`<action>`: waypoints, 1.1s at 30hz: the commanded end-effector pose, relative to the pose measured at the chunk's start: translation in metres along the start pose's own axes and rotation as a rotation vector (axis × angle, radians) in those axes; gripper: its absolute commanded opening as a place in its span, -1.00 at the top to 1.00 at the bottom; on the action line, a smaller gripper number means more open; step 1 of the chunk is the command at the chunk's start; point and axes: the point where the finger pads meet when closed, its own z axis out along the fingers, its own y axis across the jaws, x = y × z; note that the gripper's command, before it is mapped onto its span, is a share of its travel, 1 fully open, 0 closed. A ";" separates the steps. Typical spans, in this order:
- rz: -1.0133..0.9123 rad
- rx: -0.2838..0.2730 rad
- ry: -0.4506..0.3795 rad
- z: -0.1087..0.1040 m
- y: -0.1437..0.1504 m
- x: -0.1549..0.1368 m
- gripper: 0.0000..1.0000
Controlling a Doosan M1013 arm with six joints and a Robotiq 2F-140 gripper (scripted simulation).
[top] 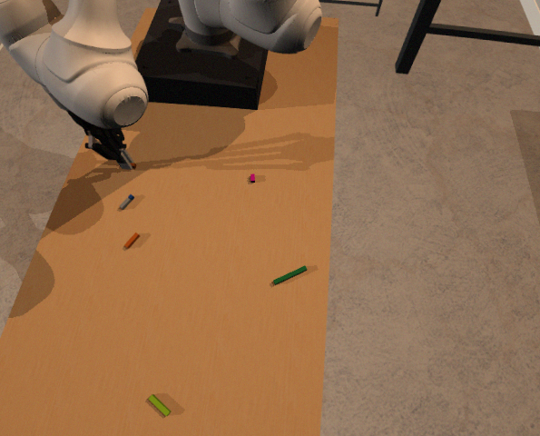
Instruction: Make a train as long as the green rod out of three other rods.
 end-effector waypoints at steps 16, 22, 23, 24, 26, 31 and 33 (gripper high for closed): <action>-0.003 -0.003 -0.003 -0.091 0.002 -0.002 0.75; -0.003 -0.003 -0.003 -0.091 0.002 -0.002 0.75; -0.003 -0.003 -0.003 -0.091 0.002 -0.002 0.75; -0.003 -0.003 -0.003 -0.091 0.002 -0.002 0.75; -0.003 -0.003 -0.003 -0.091 0.002 -0.002 0.75; -0.003 -0.003 -0.003 -0.091 0.002 -0.002 0.75; -0.003 -0.003 -0.003 -0.091 0.002 -0.002 0.75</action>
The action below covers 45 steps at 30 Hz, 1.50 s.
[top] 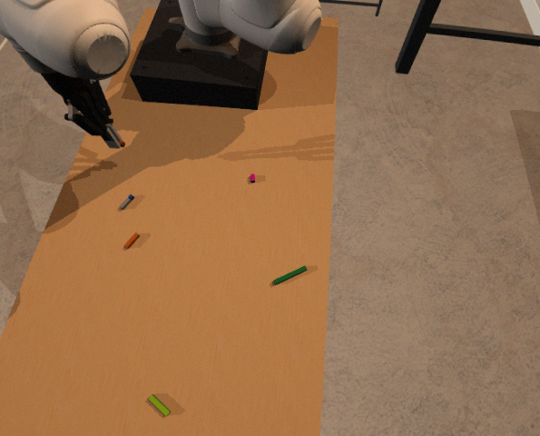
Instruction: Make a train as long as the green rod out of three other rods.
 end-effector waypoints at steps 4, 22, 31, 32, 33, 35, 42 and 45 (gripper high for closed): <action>0.004 0.001 0.004 -0.004 -0.002 0.003 0.75; 0.004 0.001 0.004 -0.004 -0.002 0.003 0.75; -0.088 0.001 0.004 -0.005 -0.015 0.004 0.75; -0.158 0.001 0.004 -0.005 -0.024 0.005 0.75; -0.216 0.001 0.004 -0.006 -0.032 0.006 0.75; -0.292 0.000 0.004 -0.006 -0.042 0.006 0.75; -0.535 0.000 0.004 -0.007 -0.075 0.007 0.75; -0.651 0.000 0.004 -0.006 -0.091 0.006 0.75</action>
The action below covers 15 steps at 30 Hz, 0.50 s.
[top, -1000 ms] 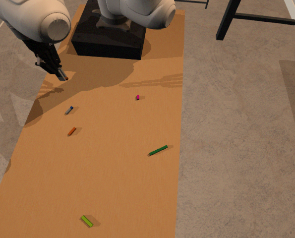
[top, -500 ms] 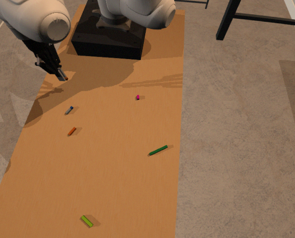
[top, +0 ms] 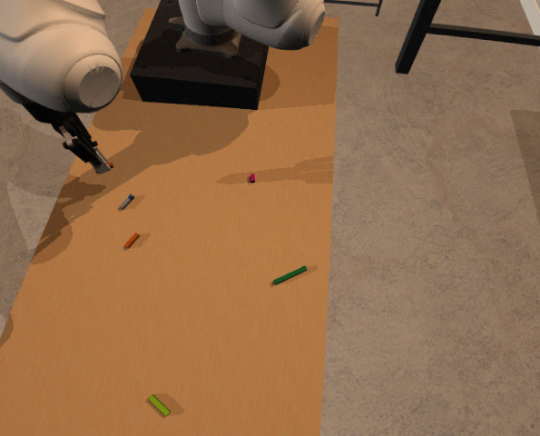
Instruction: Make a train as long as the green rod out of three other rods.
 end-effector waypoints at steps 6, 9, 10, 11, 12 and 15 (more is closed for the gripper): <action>-0.361 0.006 -0.008 0.000 -0.044 0.024 0.75; -0.399 0.006 -0.008 0.000 -0.048 0.026 0.75; -0.457 0.006 -0.007 0.000 -0.056 0.029 0.75; -0.495 0.006 -0.007 0.001 -0.060 0.032 0.75; -0.514 0.006 -0.007 0.001 -0.063 0.033 0.75; -0.521 0.006 -0.007 0.001 -0.064 0.033 0.75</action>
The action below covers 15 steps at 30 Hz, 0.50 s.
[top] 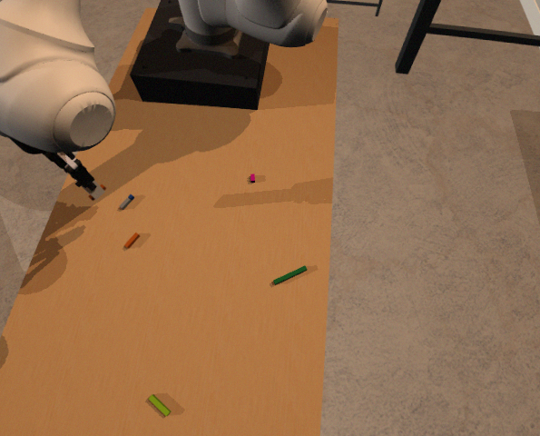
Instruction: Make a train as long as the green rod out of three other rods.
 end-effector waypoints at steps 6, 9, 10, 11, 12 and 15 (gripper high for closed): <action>-0.044 0.007 -0.004 -0.001 -0.005 0.006 0.75; -0.044 0.007 -0.004 -0.001 -0.005 0.006 0.75; -0.044 0.007 -0.004 -0.001 -0.005 0.006 0.75; -0.044 0.007 -0.004 -0.001 -0.005 0.006 0.75; -0.044 0.007 -0.004 -0.001 -0.005 0.006 0.75; -0.044 0.007 -0.004 0.001 -0.005 0.006 0.75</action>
